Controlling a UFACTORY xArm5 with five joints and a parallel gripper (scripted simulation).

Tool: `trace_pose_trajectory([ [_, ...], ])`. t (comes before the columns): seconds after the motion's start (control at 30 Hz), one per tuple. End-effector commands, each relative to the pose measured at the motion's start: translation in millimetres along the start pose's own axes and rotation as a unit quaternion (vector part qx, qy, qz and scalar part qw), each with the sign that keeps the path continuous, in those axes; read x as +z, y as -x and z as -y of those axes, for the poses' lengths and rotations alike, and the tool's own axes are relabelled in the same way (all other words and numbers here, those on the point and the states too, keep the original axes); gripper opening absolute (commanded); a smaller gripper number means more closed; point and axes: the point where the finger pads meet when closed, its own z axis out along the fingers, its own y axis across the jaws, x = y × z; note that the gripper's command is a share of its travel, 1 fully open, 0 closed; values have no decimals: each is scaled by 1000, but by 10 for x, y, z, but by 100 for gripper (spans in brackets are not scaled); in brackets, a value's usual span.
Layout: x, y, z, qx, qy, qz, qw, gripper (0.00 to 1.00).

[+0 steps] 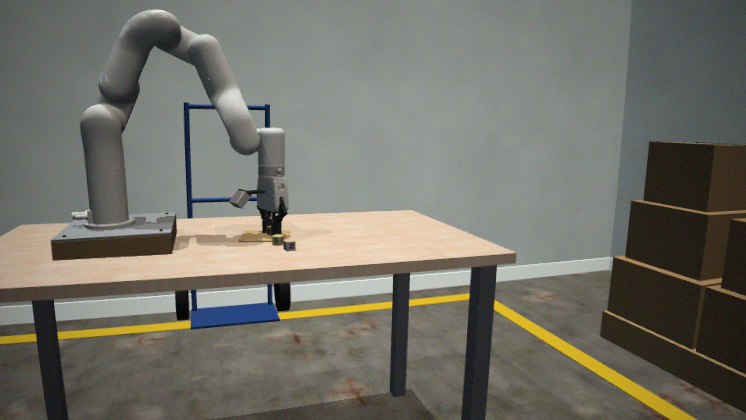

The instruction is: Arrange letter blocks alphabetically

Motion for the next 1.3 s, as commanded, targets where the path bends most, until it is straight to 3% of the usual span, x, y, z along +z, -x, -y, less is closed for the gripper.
trace_pose_trajectory([
  [0.0,-11,12,6,0,-1,2,1000,42],
  [0.17,-11,12,6,0,-1,2,1000,42],
  [0.2,-11,12,6,0,-1,2,1000,21],
  [1.27,-11,12,6,0,-1,2,1000,21],
])
